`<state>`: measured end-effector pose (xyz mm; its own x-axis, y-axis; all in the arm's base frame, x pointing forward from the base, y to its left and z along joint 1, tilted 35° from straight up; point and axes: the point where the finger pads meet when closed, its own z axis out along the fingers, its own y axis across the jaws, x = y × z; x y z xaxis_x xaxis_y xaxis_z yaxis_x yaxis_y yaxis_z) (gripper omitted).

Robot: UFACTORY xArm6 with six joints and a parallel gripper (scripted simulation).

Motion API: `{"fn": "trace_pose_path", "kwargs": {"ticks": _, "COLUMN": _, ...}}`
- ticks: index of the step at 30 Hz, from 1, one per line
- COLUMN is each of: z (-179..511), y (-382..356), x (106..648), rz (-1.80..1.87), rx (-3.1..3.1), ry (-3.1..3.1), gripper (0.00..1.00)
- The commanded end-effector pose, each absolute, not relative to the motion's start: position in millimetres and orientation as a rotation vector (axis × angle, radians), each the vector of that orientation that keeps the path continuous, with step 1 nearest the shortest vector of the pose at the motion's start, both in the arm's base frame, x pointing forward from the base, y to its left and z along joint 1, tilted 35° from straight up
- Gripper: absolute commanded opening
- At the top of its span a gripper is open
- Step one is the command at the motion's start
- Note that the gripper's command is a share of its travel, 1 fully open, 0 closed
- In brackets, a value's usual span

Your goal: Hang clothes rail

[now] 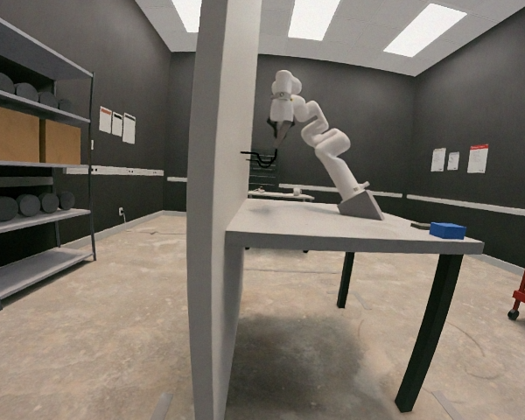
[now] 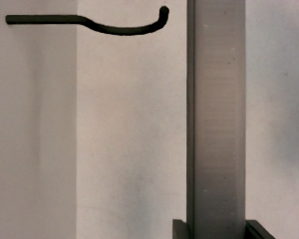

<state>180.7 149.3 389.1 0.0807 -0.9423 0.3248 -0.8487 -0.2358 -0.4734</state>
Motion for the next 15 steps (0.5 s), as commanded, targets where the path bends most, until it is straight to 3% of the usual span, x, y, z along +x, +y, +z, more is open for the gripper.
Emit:
{"fn": "trace_pose_path", "kwargs": {"ticks": 1, "z": 389.9, "y": 149.7, "x": 180.7, "rz": -0.865, "rx": -2.182, "ry": 1.832, "gripper": 0.0}}
{"fn": "trace_pose_path", "kwargs": {"ticks": 15, "z": 393.7, "y": 151.6, "x": 187.4, "rz": -0.865, "rx": -2.182, "ry": 1.832, "gripper": 0.0}}
